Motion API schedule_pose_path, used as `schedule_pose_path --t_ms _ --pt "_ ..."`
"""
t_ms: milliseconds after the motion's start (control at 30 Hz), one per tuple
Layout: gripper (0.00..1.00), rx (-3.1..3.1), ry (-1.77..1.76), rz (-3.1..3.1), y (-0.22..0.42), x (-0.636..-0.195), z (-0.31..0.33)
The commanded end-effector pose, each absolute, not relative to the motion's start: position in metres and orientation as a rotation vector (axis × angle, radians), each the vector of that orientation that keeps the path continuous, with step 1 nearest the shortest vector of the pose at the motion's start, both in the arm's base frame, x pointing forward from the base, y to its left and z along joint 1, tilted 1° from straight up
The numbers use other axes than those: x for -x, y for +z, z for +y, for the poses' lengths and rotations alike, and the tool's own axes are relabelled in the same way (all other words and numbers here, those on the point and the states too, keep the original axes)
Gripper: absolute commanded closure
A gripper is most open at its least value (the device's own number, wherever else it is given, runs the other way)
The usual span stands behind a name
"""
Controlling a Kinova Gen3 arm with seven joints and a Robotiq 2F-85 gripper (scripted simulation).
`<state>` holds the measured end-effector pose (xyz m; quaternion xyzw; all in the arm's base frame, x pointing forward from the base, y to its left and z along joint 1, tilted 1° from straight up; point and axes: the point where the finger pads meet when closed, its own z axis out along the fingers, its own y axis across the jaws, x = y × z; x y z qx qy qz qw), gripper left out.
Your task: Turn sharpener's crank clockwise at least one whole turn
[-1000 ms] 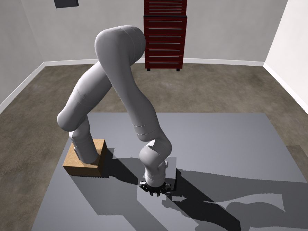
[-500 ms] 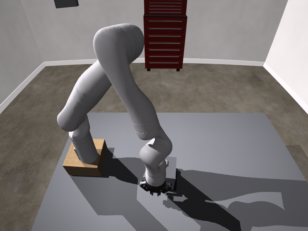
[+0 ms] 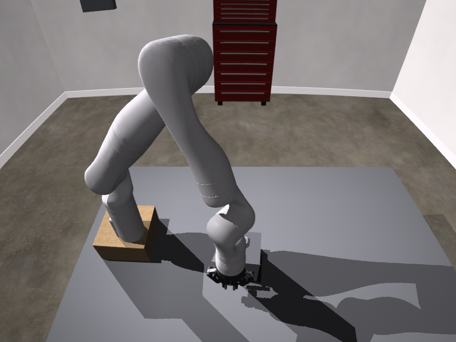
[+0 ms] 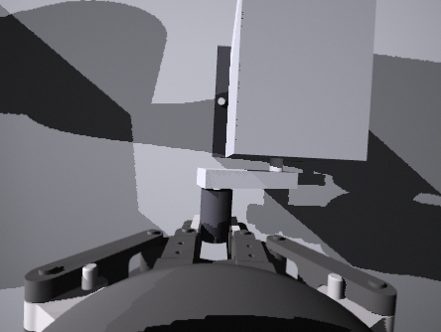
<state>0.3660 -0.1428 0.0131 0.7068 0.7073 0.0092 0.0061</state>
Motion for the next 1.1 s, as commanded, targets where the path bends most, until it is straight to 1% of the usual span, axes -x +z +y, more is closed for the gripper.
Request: schedule_pose_path --t_ms 0,1067 --pt "1.0 -2.211 0.031 2.212 0.0139 -0.3668 -0.143" --pt "1.0 -2.211 0.031 2.212 0.0213 -0.37 -0.143"
